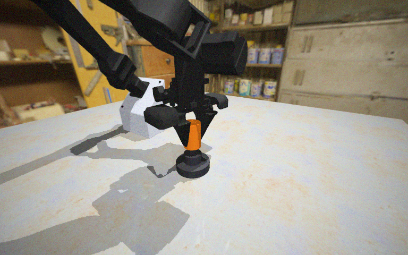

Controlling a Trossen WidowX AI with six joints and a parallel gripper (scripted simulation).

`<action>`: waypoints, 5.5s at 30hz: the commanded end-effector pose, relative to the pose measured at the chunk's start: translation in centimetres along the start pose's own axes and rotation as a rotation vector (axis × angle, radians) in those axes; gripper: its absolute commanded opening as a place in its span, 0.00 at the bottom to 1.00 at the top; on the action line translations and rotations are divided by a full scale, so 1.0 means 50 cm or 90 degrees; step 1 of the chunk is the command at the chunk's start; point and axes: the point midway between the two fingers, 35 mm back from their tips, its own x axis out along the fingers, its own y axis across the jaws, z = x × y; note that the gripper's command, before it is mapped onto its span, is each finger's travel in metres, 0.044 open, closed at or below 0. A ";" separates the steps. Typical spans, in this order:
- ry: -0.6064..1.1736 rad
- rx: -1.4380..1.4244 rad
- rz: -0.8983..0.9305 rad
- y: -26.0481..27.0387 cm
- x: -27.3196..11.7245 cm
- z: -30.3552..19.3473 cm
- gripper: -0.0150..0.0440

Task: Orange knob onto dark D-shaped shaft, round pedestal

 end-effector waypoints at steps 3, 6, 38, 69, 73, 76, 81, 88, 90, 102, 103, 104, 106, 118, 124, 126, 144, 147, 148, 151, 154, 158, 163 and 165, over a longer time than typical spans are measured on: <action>0.002 -0.045 0.001 0.000 0.002 0.000 0.25; 0.002 -0.045 0.001 -0.001 0.004 0.002 0.25; 0.002 0.244 0.001 0.001 -0.001 -0.001 0.25; 0.002 1.545 -0.002 -0.001 -0.002 0.000 0.25; 0.002 1.663 -0.002 -0.001 -0.004 0.000 0.25; 0.002 1.752 -0.002 -0.001 -0.004 0.000 0.25; 0.002 1.900 -0.002 -0.001 -0.005 0.001 0.25; 0.002 1.956 -0.003 0.000 -0.006 0.004 0.25; 0.002 1.956 -0.003 0.000 -0.005 0.004 0.25; 0.002 1.956 -0.003 0.000 0.002 0.003 0.25; 0.002 1.956 -0.003 0.000 0.002 0.002 0.25; 0.002 1.956 -0.003 0.000 0.003 0.002 0.25; 0.002 1.956 -0.003 0.000 0.004 0.002 0.25; 0.002 1.956 -0.003 -0.002 0.007 0.004 0.25; 0.002 1.956 -0.003 -0.003 -0.001 0.006 0.25; 0.002 1.956 -0.003 -0.002 -0.003 0.005 0.25; 0.001 2.089 -0.003 -0.004 0.003 0.004 0.25; 0.002 2.089 -0.003 -0.004 0.004 0.005 0.25; 0.002 2.089 -0.003 -0.004 0.006 0.005 0.25; 0.002 2.089 -0.003 -0.003 0.007 0.005 0.25; 0.002 2.089 -0.003 -0.002 0.006 0.005 0.25; 0.002 2.089 -0.003 -0.002 0.006 0.005 0.25; 0.001 2.089 -0.003 0.001 -0.001 0.004 0.25; 0.001 2.089 -0.003 0.002 -0.003 0.003 0.25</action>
